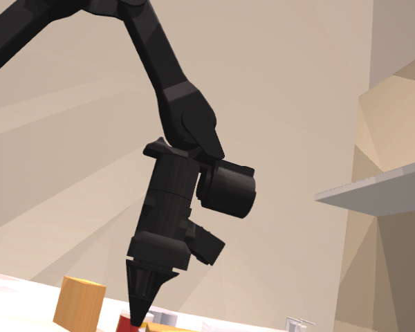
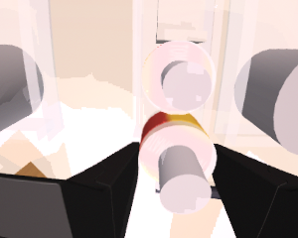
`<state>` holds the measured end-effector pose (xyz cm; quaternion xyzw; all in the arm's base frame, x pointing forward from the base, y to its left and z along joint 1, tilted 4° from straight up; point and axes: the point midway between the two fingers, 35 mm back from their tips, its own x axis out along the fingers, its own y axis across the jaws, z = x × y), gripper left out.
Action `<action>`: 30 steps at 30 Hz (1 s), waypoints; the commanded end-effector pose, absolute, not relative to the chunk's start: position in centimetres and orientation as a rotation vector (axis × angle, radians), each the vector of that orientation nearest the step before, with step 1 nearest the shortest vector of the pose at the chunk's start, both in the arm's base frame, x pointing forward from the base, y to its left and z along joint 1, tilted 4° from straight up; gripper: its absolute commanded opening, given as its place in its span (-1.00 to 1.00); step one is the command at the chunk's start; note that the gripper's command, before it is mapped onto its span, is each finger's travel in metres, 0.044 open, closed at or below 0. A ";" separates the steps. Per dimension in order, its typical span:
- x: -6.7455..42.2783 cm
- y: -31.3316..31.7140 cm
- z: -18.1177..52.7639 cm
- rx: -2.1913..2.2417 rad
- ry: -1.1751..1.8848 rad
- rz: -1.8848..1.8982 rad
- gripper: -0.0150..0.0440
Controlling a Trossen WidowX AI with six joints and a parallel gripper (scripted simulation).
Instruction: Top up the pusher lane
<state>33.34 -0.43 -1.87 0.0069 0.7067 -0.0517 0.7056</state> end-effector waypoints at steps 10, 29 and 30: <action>35.0 -0.5 -1.2 0.012 1.534 -0.113 -0.49; 35.6 -0.6 -1.0 0.012 1.533 -0.113 -0.49; 35.6 -0.6 -1.0 0.012 1.533 -0.113 -0.49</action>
